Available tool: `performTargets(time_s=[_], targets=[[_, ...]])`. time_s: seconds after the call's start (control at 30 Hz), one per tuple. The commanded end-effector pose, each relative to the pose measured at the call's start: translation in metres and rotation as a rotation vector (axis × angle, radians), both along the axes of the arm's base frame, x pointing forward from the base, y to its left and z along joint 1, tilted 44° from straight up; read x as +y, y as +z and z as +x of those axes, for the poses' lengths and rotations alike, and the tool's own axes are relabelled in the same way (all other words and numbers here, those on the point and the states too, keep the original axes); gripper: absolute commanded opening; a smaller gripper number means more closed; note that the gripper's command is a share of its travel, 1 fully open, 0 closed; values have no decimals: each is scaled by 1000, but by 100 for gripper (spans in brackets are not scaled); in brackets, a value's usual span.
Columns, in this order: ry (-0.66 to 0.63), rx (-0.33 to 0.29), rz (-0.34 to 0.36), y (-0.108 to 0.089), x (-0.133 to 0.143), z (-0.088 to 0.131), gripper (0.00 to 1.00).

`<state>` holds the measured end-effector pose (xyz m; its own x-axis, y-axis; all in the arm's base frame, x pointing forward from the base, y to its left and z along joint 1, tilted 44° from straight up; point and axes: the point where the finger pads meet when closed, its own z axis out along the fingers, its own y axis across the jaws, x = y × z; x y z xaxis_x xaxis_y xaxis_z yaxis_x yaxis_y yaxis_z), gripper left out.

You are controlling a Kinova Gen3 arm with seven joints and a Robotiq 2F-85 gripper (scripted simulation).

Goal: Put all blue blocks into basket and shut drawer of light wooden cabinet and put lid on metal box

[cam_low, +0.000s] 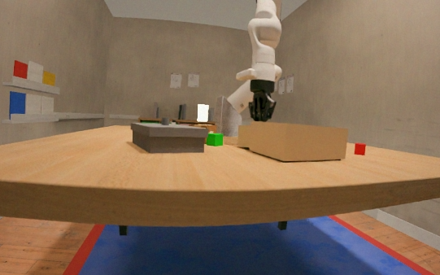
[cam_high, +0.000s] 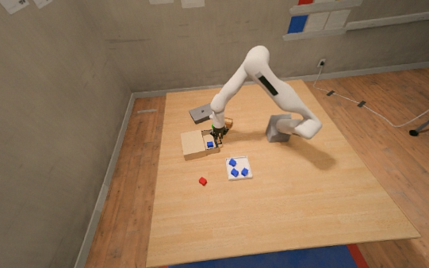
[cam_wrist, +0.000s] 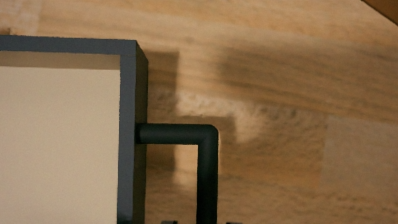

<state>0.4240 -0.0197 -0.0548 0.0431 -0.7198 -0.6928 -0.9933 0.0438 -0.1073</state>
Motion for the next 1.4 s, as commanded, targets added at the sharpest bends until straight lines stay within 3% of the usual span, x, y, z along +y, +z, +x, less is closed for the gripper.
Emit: performTargets(time_s=[0.0,0.83,1.37], targets=[[-1,-1,-1,0,-1,0,30],[-1,-1,-1,2,-2,0,30],[-1,-1,-1,23,-23,-3,30]])
